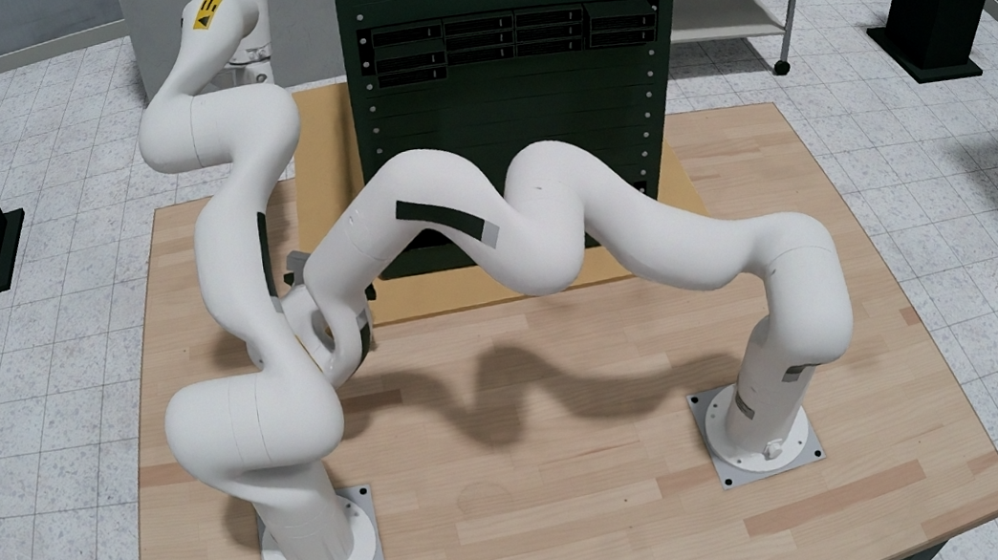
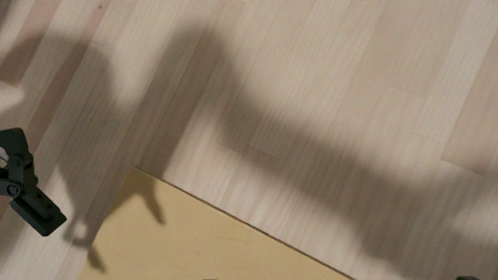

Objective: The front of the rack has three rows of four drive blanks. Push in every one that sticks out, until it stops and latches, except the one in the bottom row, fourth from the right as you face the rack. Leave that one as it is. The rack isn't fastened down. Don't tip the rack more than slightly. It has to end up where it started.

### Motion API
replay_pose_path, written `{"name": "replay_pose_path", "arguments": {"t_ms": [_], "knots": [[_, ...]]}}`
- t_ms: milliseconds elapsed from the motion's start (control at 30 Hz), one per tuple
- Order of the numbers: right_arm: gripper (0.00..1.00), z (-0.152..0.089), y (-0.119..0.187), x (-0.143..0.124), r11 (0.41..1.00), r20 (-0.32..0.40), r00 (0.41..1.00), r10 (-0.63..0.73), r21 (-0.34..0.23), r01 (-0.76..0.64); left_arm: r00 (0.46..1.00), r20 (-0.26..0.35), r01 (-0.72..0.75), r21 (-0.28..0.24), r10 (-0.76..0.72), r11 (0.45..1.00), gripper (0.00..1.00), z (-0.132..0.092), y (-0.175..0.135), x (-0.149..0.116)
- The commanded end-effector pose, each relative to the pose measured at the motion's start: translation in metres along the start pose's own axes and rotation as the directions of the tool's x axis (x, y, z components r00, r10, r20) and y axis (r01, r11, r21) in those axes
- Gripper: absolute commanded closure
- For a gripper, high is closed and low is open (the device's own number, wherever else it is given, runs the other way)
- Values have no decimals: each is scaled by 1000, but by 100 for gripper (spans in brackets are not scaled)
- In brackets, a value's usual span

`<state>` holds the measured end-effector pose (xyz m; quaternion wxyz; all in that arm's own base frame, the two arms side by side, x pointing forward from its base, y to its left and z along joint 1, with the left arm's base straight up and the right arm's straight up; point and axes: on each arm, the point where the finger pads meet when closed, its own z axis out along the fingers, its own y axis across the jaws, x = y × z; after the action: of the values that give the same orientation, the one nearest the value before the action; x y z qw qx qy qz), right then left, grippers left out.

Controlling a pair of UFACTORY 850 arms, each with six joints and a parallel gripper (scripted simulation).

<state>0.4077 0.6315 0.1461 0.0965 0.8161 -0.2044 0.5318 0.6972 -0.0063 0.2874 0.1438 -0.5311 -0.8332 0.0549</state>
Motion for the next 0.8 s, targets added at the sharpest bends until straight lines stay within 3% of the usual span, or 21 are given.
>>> {"name": "replay_pose_path", "arguments": {"t_ms": [0, 133, 200, 700, 767], "knots": [[0, -1, -1, 1, 1000, 0, 1000, 2, 1, -2, 1000, 11, -9, -2, 9, 1000, 0, -6, 4, 20], [0, -1, -1, 1, 1000, 0, 1000, 2, 1, -2, 999, 28, -24, -2, 24, 1000, 0, -12, 9, 54], [0, -1, -1, 1, 1000, 0, 1000, 2, 1, -2, 999, 28, -24, -2, 24, 1000, 0, -12, 9, 54], [0, -1, -1, 1, 1000, 0, 1000, 2, 1, -2, 988, 110, -105, -29, 108, 994, 0, -31, 7, 230], [0, -1, -1, 1, 1000, 0, 1000, 2, 1, -2, 988, 110, -105, -29, 108, 994, 0, -31, 7, 230]]}}
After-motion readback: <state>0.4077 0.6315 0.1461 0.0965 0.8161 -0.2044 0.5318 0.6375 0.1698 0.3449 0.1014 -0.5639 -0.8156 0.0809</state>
